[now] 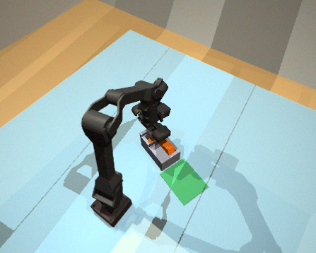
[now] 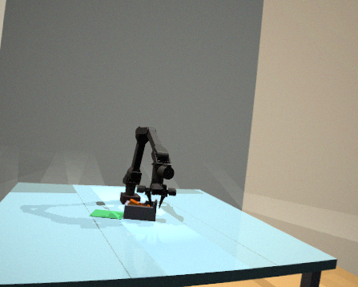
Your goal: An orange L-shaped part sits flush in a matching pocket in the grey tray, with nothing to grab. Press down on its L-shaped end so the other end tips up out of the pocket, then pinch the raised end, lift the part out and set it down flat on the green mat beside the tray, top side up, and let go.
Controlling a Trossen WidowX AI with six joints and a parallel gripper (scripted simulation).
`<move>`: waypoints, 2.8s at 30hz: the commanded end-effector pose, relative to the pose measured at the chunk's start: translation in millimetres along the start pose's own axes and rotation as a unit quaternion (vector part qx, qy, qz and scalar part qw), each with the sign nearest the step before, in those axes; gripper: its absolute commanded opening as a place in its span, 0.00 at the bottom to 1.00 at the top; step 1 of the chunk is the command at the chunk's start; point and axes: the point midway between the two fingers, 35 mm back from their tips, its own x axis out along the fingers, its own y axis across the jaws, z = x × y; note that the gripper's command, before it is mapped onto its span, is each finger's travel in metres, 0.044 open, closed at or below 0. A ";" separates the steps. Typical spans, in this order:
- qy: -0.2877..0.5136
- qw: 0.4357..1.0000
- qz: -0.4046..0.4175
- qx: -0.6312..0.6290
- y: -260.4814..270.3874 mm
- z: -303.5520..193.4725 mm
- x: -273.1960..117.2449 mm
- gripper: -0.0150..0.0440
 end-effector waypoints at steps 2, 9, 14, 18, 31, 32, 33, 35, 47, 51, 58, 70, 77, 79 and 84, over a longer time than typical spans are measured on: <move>0.006 1.000 -0.003 0.002 -1.3 -2.7 12.2 0.56; 0.006 1.000 -0.003 0.002 -1.5 -3.1 17.9 0.56; 0.006 1.000 -0.003 0.002 -1.5 -3.1 17.9 0.56; 0.006 1.000 -0.003 0.002 -1.5 -3.1 17.9 0.56; 0.003 1.000 0.000 0.000 -0.2 -1.4 15.9 0.56; 0.003 1.000 0.000 0.000 0.2 -1.5 15.4 0.56; 0.003 1.000 0.000 0.000 1.2 -1.6 14.3 0.56; 0.004 1.000 -0.001 0.001 4.1 -1.9 11.2 0.56; 0.006 1.000 -0.002 0.002 4.7 1.5 -60.0 0.56; 0.006 1.000 -0.003 0.002 -0.9 -1.5 -92.4 0.56; -0.004 1.000 0.003 0.004 1.5 1.1 -92.8 0.56; -0.004 1.000 0.003 0.004 1.5 1.1 -92.8 0.56; -0.004 1.000 0.003 0.004 1.5 1.1 -92.8 0.56; -0.004 1.000 0.003 0.004 1.5 1.1 -92.8 0.56; -0.003 0.998 0.002 -0.061 -5.3 2.7 -92.8 0.73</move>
